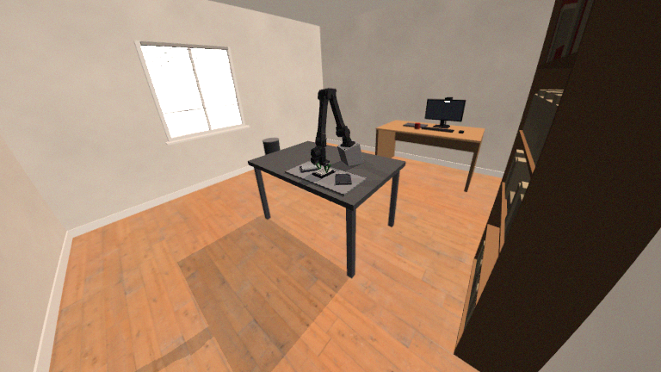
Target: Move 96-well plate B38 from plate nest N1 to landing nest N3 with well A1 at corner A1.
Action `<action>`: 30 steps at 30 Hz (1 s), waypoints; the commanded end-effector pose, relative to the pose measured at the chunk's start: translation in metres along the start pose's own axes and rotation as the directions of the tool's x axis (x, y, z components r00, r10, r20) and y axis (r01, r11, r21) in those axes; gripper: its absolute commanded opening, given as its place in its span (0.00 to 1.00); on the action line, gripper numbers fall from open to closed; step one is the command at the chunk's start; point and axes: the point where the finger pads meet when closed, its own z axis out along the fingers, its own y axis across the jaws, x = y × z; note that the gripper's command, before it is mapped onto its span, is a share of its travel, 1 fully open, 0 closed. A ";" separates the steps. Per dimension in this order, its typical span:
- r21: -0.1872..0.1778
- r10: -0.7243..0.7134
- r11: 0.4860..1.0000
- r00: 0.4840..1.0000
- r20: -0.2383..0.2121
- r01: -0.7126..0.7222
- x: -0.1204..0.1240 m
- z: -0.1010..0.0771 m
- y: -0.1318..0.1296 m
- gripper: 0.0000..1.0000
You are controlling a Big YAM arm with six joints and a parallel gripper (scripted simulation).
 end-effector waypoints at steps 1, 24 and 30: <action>-0.001 0.004 1.000 1.000 0.017 -0.004 -0.009 0.003 -0.003 0.00; -0.001 0.004 1.000 1.000 0.011 -0.004 -0.005 0.005 -0.003 0.00; -0.001 0.004 1.000 1.000 0.009 -0.004 -0.003 0.005 -0.003 0.00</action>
